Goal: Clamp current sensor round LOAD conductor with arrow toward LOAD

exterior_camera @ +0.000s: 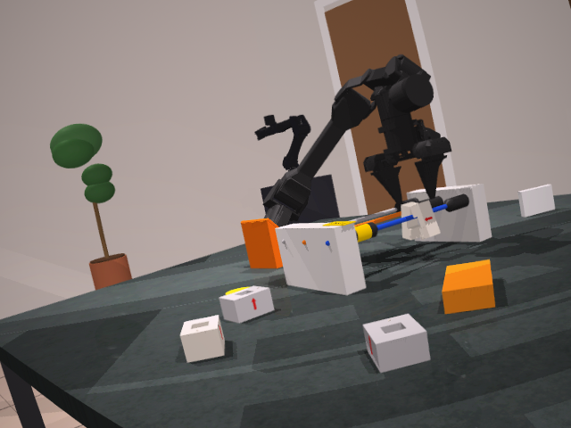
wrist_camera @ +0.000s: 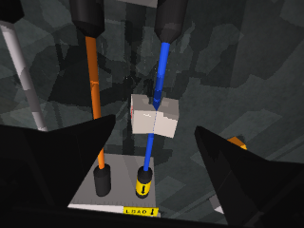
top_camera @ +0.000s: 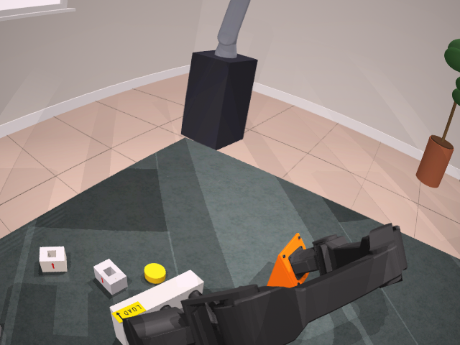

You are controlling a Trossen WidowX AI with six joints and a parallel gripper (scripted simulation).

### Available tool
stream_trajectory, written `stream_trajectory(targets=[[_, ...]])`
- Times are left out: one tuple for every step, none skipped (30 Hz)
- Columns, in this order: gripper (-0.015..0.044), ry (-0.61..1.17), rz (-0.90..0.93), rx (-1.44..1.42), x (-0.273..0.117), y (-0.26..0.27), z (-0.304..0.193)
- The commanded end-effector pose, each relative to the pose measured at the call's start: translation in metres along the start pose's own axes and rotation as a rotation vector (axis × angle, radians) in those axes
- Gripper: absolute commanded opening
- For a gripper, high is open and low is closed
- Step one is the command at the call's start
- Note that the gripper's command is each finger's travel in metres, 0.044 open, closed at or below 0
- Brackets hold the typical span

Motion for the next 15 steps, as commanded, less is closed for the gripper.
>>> stream_trajectory(targets=[[0.0440,-0.001,0.001,0.005,0.001,0.000,0.000],[0.0440,-0.001,0.001,0.005,0.001,0.000,0.000],[0.0440,-0.001,0.001,0.005,0.001,0.000,0.000],[0.0440,-0.001,0.003,0.005,0.003,0.000,0.000],[0.0440,-0.003,0.009,0.004,0.011,0.000,-0.001],[0.0440,-0.005,0.019,0.002,0.022,0.000,-0.001],[0.0440,-0.006,0.026,0.001,0.029,0.001,-0.002],[0.0440,-0.006,0.028,0.000,0.032,0.001,-0.002],[0.0440,-0.006,0.028,0.000,0.032,0.001,-0.002],[0.0440,-0.006,0.028,0.000,0.032,0.001,-0.002],[0.0440,-0.006,0.028,0.000,0.032,0.001,-0.002],[0.0440,-0.006,0.028,0.000,0.032,0.001,-0.002],[0.0440,-0.006,0.028,0.000,0.033,0.001,-0.002],[0.0440,-0.006,0.028,0.000,0.033,0.001,-0.002],[0.0440,-0.006,0.028,0.000,0.034,0.001,-0.002]])
Point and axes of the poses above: the point midway between the two fingers, 35 mm back from their tips, its own x axis out along the fingers, its own y axis across the jaws, z = x × y, the point moved 1 cm from there along -x, back along the fingers, and after that the axes turned 8 degrees about -x, right-handed, at the moved point
